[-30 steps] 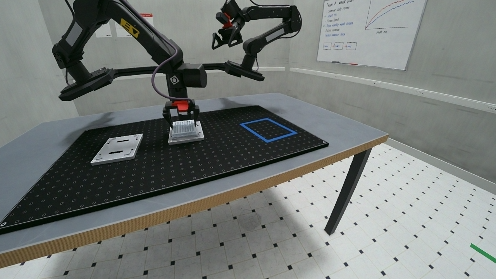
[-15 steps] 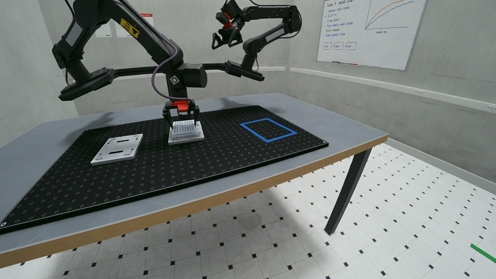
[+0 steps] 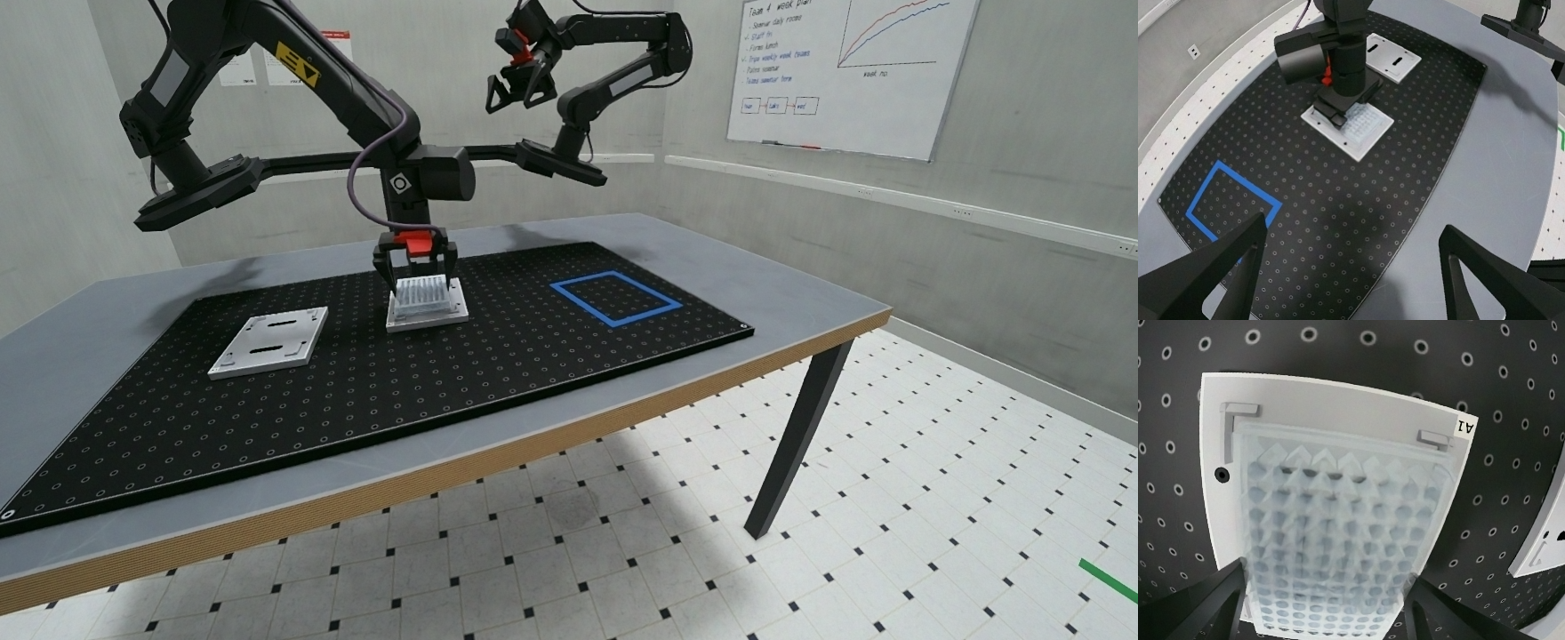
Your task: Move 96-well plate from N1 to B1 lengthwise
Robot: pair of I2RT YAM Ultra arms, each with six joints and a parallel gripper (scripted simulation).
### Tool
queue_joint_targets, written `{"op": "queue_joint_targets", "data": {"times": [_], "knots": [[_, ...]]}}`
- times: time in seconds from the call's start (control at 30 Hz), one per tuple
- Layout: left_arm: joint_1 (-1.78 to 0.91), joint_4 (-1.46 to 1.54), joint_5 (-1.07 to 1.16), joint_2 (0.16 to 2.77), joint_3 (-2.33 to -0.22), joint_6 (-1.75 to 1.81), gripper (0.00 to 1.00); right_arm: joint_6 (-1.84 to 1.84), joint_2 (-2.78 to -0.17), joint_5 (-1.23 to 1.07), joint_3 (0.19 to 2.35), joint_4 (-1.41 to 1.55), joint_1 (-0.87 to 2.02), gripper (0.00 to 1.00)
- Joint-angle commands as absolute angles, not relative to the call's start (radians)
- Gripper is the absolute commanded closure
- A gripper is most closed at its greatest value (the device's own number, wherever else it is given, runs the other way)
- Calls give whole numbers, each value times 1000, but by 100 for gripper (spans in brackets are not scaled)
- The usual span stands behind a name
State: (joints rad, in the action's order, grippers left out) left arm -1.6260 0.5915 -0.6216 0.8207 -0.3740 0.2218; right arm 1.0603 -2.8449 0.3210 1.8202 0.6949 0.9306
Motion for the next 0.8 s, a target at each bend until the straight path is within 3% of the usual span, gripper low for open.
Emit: {"op": "queue_joint_targets", "data": {"times": [0.0,0.77], "knots": [[-1635,604,-635,805,-407,228,0,1066,-2809,301,1817,678,948,21],[-1635,604,-635,805,-407,228,0,1043,-2865,319,1847,653,924,21]]}}
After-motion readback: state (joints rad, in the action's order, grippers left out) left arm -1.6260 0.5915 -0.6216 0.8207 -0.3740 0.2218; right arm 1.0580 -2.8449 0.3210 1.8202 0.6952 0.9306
